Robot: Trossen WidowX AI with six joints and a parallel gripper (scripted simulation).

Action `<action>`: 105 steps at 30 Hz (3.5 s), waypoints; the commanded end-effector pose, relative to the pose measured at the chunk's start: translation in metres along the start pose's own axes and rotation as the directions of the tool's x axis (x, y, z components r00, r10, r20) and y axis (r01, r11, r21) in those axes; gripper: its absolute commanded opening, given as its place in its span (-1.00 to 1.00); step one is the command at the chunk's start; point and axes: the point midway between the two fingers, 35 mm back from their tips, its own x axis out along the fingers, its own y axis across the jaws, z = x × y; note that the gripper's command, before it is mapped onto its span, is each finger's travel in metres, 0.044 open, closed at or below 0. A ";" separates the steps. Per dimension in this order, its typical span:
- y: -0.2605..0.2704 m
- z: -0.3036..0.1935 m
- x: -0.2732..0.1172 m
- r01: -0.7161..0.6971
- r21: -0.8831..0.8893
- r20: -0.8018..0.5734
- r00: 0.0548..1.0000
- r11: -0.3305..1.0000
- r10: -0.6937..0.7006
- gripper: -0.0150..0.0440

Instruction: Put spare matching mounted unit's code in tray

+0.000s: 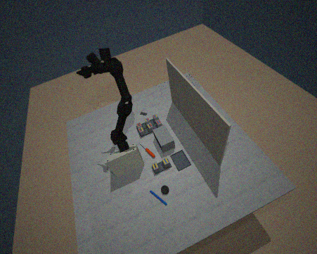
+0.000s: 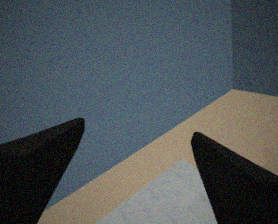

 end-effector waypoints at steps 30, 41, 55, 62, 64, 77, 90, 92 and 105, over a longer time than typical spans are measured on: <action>-0.188 -0.142 0.135 0.637 0.027 -0.596 0.629 0.770 -0.500 1.00; -0.309 -0.226 0.051 0.890 -0.041 -0.780 0.255 0.453 -0.572 1.00; -0.356 -0.294 -0.132 0.999 -0.029 -0.898 -0.033 -0.015 -0.439 1.00; -0.333 -0.320 -0.240 0.969 0.017 -0.934 -0.072 -0.245 -0.351 1.00; -0.320 -0.327 -0.269 0.951 0.036 -0.940 -0.072 -0.307 -0.333 1.00; -0.186 -0.370 -0.412 0.712 0.235 -0.945 0.008 -0.662 -0.326 1.00; -0.093 -0.396 -0.452 0.515 0.376 -0.910 0.048 -0.770 -0.412 1.00; -0.093 -0.396 -0.452 0.515 0.376 -0.910 0.048 -0.770 -0.412 1.00; -0.082 -0.401 -0.454 0.463 0.381 -0.912 0.044 -0.800 -0.408 1.00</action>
